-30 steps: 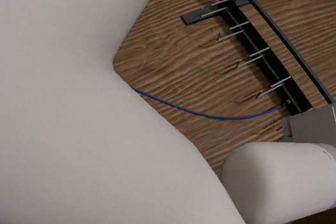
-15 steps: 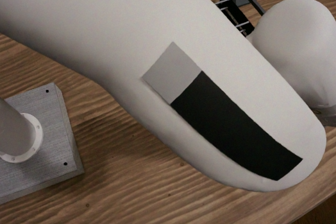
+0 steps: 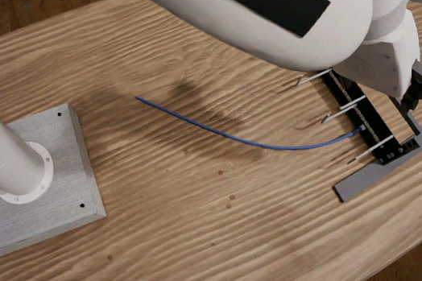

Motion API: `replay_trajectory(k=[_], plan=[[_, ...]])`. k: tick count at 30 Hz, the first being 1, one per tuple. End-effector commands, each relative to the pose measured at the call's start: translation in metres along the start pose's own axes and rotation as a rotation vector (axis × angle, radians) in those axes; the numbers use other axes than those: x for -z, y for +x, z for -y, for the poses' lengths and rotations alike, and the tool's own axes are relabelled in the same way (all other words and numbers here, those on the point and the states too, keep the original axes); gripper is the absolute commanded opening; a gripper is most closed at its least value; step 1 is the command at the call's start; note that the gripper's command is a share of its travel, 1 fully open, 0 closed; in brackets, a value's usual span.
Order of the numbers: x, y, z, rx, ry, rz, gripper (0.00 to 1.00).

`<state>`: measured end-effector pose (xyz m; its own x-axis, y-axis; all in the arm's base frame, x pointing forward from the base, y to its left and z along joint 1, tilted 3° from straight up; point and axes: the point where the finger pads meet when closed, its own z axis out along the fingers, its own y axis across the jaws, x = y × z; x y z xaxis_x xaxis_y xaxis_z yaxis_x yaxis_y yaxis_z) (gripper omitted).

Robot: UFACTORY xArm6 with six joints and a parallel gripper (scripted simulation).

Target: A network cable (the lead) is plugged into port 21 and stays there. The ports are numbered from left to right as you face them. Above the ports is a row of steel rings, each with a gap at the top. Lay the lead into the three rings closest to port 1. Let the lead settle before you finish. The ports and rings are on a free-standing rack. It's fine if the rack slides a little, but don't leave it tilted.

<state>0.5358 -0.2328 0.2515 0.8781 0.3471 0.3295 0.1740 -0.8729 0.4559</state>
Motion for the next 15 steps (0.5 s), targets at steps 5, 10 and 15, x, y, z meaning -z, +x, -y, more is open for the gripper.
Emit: replay_trajectory(k=[5,10,15], plan=[[0.034,0.0,0.064,-0.123,0.134,0.11,1.0],[0.056,-0.005,0.105,-0.18,0.213,0.179,1.0],[0.084,-0.014,0.152,-0.23,0.297,0.261,1.0]])
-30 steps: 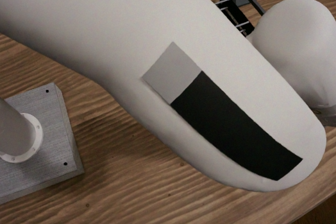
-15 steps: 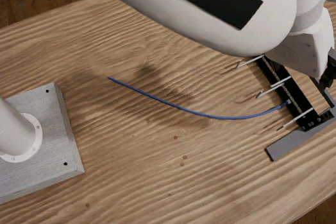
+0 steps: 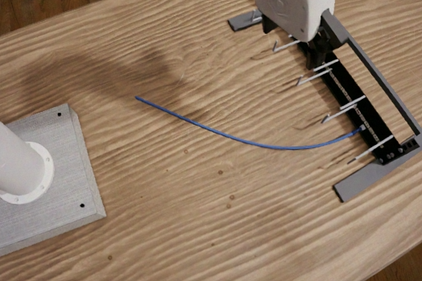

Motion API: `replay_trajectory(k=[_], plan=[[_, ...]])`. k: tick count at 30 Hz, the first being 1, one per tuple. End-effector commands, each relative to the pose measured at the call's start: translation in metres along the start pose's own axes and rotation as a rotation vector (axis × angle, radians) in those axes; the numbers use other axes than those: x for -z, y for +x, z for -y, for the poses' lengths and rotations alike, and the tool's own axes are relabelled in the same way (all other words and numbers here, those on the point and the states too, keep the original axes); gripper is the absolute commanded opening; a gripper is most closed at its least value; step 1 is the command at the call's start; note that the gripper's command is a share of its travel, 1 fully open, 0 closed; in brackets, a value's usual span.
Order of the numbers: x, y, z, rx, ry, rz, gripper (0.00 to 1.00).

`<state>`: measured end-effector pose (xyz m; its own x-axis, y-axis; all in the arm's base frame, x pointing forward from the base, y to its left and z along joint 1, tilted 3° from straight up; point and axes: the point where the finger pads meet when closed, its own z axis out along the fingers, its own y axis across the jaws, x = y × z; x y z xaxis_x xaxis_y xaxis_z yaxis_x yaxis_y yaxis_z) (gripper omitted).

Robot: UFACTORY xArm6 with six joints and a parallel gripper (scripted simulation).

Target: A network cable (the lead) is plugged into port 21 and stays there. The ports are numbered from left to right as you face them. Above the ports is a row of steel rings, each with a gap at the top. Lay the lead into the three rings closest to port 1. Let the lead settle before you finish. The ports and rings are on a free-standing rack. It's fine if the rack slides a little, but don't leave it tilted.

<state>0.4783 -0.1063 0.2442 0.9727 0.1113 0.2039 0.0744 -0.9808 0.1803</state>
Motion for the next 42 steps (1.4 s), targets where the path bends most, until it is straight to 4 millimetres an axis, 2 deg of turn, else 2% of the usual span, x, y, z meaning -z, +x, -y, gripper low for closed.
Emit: replay_trajectory(k=[1,6,8,10,11,23,25,27,35,40,42], plan=[[0.014,-0.019,0.039,-0.045,0.065,0.071,1.0],[0.03,-0.046,0.085,-0.08,0.136,0.162,1.0],[0.03,-0.046,0.085,-0.08,0.136,0.162,1.0],[0.036,-0.064,0.108,-0.126,0.17,0.216,1.0],[0.027,-0.067,0.105,-0.212,0.162,0.22,1.0],[-0.023,-0.085,0.088,-0.67,0.119,0.234,1.0],[-0.023,-0.085,0.088,-0.67,0.119,0.234,1.0],[-0.036,-0.092,0.084,-0.799,0.107,0.237,1.0],[-0.065,-0.11,0.074,-1.103,0.078,0.243,1.0],[-0.077,-0.119,0.07,-1.235,0.065,0.244,1.0],[-0.077,-0.119,0.07,-1.235,0.065,0.244,1.0]])
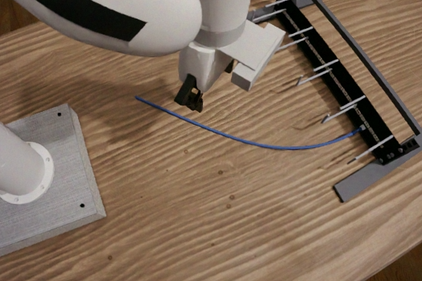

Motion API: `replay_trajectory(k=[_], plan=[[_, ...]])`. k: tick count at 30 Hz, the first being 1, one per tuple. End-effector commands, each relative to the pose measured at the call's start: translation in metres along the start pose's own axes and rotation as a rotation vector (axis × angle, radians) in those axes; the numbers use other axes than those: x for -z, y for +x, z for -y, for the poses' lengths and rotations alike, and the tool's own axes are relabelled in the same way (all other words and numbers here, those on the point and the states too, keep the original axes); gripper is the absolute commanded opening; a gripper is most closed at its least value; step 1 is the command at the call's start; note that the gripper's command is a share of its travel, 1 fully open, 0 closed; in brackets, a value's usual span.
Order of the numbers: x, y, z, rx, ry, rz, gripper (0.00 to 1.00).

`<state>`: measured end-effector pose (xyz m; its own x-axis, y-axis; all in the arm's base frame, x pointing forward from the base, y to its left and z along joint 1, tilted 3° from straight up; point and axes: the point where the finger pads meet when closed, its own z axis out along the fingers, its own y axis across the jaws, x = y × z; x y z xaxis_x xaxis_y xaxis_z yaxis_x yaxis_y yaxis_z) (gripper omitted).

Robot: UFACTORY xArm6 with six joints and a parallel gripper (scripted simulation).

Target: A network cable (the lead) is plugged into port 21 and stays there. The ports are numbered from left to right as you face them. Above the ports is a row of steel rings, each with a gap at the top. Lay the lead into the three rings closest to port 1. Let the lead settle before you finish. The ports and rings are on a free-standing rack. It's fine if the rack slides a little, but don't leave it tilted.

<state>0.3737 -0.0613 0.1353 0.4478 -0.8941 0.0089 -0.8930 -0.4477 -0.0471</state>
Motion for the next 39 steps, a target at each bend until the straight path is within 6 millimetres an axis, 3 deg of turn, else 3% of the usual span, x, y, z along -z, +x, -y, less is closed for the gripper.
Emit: replay_trajectory(k=[1,13,14,39], plan=[[-0.0038,0.0025,-0.0021,-0.059,0.006,-0.012,1.0],[-0.0126,0.0046,-0.0091,-0.158,0.01,-0.014,1.0],[-0.0126,0.0046,-0.0091,-0.158,0.01,-0.014,0.0],[-0.0126,0.0046,-0.0091,-0.158,0.01,-0.014,0.0]])
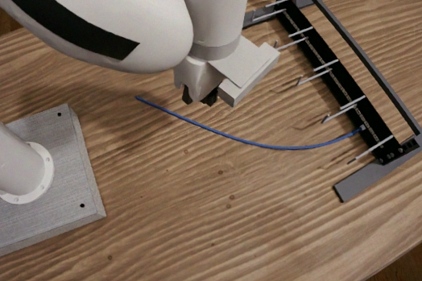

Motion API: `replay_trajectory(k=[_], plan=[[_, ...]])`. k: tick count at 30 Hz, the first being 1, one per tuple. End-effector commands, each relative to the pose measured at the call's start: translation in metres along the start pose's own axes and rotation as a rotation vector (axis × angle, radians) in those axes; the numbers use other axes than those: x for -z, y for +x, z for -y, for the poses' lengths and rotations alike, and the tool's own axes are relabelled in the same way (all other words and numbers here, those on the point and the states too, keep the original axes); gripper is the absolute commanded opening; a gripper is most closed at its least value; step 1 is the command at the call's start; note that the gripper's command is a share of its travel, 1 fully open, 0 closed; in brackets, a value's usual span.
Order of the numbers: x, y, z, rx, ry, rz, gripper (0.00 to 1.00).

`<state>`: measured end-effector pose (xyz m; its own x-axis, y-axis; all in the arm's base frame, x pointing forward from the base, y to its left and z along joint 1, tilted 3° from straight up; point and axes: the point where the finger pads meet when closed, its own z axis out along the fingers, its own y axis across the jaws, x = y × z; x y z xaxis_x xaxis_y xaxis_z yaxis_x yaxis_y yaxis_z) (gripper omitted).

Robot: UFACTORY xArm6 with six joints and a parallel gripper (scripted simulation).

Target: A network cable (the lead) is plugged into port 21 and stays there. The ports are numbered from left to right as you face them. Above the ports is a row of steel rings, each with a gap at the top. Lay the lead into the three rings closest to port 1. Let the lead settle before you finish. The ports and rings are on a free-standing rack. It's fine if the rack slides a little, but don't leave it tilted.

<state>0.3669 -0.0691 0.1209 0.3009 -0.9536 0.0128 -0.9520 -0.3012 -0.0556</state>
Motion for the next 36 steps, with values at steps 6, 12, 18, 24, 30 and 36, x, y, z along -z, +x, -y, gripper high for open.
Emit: replay_trajectory(k=[6,12,18,24,30,36], plan=[[0.001,0.001,0.001,0.0,0.003,-0.002,0.0],[0.001,-0.001,0.001,0.026,0.003,-0.002,0.0],[0.001,-0.014,-0.001,0.301,0.002,-0.003,0.0],[0.001,-0.015,-0.001,0.339,0.002,-0.004,0.33],[0.001,-0.015,-0.001,0.339,0.002,-0.004,0.33],[0.001,-0.015,-0.001,0.339,0.002,-0.004,0.33]])
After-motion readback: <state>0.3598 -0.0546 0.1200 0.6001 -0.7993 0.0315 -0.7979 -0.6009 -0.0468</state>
